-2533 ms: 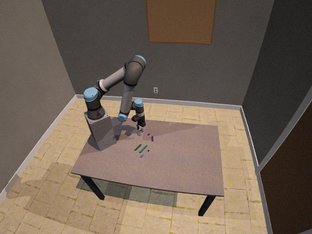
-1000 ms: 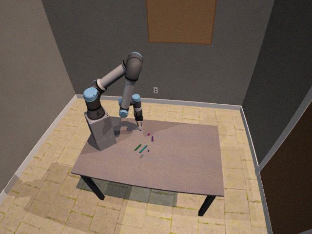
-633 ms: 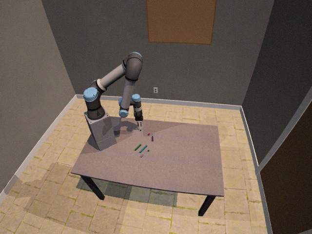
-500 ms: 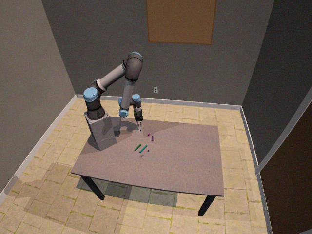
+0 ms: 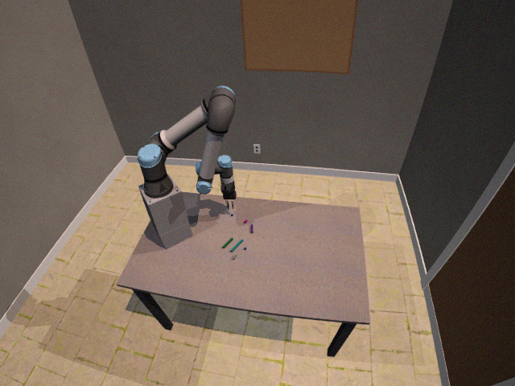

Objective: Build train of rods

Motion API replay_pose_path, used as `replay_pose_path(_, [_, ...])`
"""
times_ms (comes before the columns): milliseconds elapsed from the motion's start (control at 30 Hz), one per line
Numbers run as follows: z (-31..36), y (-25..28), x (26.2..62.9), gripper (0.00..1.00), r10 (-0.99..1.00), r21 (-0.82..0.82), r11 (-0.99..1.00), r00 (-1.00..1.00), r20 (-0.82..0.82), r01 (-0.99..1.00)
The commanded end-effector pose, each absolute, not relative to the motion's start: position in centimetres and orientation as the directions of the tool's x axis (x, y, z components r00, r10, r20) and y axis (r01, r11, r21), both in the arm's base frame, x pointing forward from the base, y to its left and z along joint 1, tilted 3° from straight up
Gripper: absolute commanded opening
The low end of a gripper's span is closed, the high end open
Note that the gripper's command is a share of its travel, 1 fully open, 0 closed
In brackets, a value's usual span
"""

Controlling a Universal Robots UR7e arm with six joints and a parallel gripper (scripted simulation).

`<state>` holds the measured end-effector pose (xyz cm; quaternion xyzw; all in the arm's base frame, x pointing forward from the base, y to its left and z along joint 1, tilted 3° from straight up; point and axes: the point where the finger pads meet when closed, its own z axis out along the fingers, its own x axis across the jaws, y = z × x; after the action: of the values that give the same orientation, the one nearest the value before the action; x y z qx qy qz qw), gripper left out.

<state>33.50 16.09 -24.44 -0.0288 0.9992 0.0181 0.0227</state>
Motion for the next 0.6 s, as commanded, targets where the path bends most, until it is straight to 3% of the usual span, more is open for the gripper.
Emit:
replay_pose_path(0, [-24.5,16.1,33.6,0.54,-0.057,0.035,0.998,-0.997,-0.047,-0.059])
replay_pose_path(567, [-26.1,16.1,33.6,0.54,-0.057,0.035,0.998,-0.997,-0.047,-0.059])
